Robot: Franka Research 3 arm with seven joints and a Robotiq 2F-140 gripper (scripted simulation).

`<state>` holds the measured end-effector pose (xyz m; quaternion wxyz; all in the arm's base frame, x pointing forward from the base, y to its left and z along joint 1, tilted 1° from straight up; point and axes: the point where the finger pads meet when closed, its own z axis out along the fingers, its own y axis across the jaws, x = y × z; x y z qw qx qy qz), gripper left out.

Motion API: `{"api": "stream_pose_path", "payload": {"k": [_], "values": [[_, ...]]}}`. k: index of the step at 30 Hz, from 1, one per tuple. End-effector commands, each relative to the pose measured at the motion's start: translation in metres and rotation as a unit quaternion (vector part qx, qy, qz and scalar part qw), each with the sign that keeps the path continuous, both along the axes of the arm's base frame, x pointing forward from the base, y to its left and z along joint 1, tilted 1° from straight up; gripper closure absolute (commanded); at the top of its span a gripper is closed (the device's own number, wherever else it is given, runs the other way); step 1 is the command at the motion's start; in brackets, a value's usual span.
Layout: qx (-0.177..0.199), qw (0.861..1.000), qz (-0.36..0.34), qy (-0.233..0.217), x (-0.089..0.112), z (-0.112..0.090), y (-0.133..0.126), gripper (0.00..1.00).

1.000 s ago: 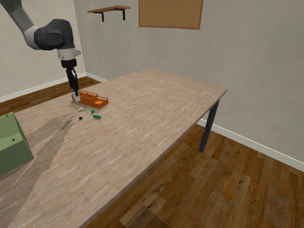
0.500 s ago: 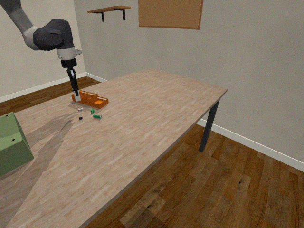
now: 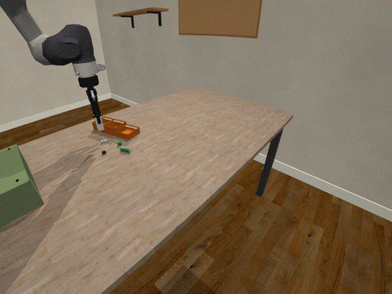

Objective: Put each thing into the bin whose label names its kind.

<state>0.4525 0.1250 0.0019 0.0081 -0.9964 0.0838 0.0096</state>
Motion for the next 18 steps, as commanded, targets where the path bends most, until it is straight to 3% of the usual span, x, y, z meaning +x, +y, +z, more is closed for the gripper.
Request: {"api": "stream_pose_path", "payload": {"k": [1, 14, 18], "values": [[-0.001, 1.000, -0.005, -0.001, 0.000, 0.000, 0.000, 0.82], [-0.001, 1.000, -0.005, -0.001, 0.000, 0.000, 0.000, 0.82], [-0.001, 1.000, -0.005, -0.001, -0.001, -0.016, 0.000, 0.82]]}}
